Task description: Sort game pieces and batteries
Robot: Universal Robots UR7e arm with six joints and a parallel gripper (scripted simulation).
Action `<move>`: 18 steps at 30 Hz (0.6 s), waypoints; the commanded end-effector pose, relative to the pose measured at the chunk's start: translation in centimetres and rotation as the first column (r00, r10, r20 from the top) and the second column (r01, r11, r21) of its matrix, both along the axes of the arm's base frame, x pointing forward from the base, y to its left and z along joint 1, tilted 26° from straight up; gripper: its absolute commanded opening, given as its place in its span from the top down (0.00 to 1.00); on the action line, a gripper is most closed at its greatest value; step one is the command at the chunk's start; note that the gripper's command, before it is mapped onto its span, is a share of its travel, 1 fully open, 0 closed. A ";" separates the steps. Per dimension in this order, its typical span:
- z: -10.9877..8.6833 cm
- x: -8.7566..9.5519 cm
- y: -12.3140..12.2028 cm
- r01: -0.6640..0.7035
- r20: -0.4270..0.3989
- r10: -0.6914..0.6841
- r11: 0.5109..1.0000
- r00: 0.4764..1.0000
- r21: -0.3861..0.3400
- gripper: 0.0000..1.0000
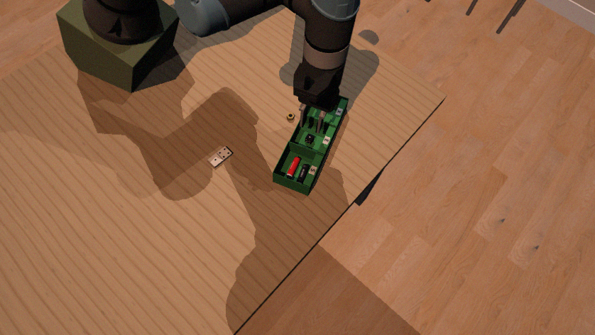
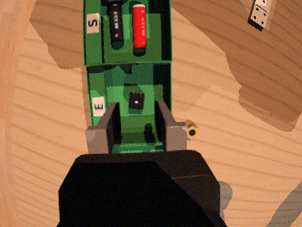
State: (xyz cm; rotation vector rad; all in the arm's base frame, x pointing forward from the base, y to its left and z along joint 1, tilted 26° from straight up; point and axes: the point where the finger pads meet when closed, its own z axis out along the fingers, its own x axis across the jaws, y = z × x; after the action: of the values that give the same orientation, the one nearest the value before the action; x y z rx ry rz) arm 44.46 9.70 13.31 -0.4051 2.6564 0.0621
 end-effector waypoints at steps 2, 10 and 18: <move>-0.8 -1.3 -1.9 0.134 -0.021 -0.133 0.989 0.991 0.062 0.21; -2.5 -4.0 -5.9 0.353 -0.073 -0.346 0.922 0.935 0.158 0.21; -4.8 -7.5 -11.1 0.353 -0.073 -0.346 0.922 0.935 0.158 0.21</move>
State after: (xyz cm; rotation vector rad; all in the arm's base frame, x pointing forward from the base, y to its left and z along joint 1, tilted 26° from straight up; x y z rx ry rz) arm 38.84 1.37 9.39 0.1273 2.7008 0.1694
